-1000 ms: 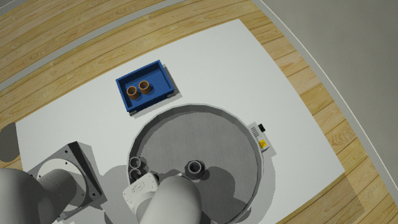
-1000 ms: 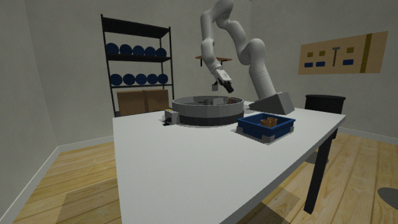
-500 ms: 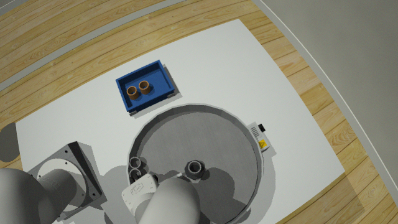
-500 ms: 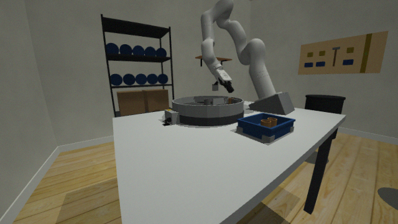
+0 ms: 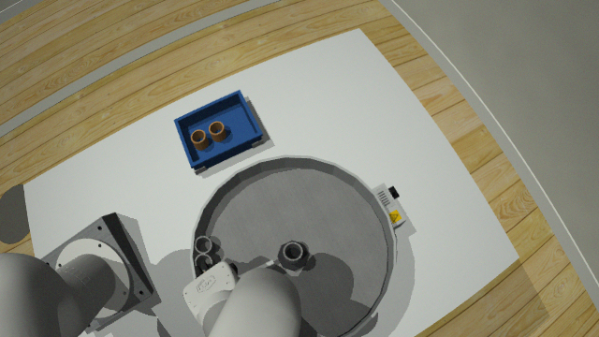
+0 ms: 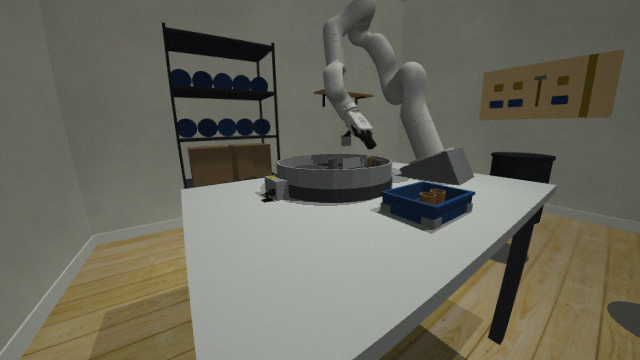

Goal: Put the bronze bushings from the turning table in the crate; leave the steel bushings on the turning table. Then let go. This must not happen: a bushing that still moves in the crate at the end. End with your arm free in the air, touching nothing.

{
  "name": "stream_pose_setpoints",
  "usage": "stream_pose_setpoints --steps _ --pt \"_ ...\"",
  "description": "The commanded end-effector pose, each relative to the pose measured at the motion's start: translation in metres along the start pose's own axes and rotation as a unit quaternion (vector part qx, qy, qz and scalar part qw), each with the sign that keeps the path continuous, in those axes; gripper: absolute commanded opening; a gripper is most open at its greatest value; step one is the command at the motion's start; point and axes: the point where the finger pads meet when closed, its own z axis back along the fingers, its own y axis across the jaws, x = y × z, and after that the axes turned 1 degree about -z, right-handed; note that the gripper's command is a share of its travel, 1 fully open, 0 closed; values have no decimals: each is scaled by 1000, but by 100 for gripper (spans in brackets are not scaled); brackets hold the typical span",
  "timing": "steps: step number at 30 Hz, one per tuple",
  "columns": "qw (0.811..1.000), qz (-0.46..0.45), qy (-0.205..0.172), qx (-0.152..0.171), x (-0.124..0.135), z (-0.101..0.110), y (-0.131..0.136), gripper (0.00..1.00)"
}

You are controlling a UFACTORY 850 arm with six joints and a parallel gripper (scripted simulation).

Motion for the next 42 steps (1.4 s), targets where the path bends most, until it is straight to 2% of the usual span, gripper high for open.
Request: stream_pose_setpoints --steps 1,16,23,42 --pt "1000 0 0 0 0 0 -1 9" --pt "1000 0 0 0 0 0 -1 9" --pt "1000 0 0 0 -15 -17 -1 9" --pt "1000 0 0 0 -20 -23 -2 9"
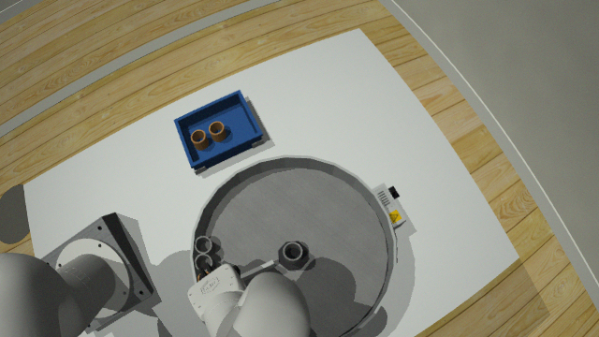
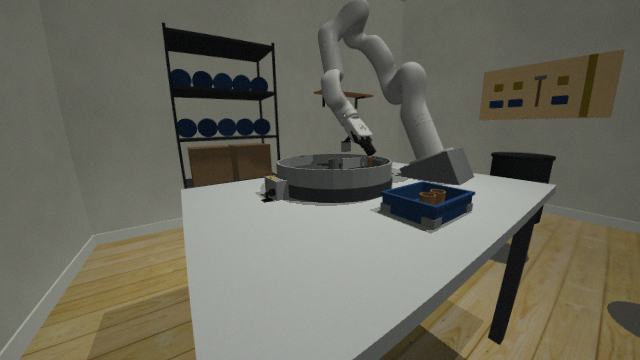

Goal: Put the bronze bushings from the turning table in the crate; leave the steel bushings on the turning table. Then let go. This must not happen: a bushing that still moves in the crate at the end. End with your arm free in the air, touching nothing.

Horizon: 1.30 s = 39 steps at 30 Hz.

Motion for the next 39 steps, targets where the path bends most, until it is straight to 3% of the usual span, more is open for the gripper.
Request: stream_pose_setpoints --steps 1,39 --pt "1000 0 0 0 -4 -4 0 9" --pt "1000 0 0 0 -11 -13 0 9"
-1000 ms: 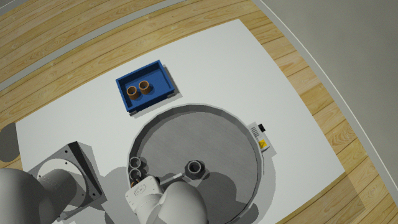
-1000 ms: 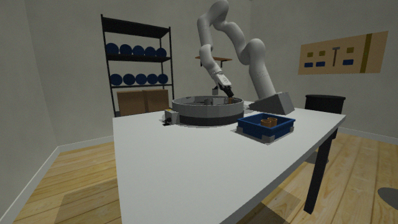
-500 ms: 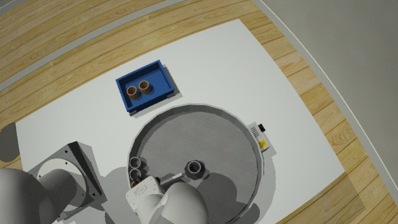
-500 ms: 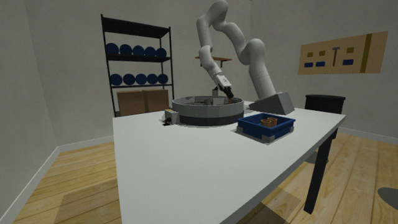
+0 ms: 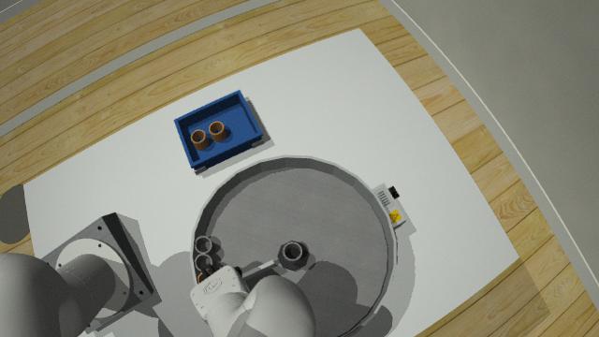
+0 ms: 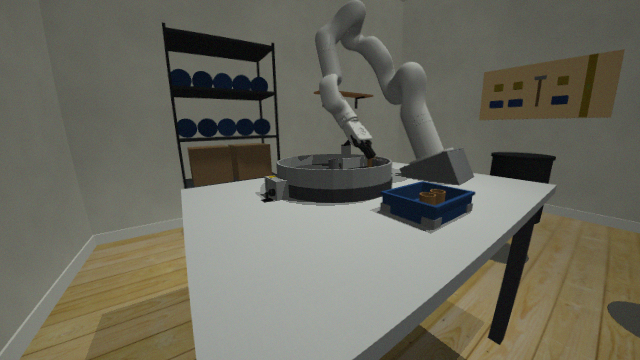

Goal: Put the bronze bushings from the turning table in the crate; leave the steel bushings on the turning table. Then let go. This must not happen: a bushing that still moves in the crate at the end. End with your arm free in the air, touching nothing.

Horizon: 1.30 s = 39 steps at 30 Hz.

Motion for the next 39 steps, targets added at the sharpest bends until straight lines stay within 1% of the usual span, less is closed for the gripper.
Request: stream_pose_setpoints --steps 1,38,39 --pt "1000 4 2 1 -2 -2 1 9" --pt "1000 4 2 1 -5 -6 1 9" --pt "1000 4 2 1 -5 -6 1 0"
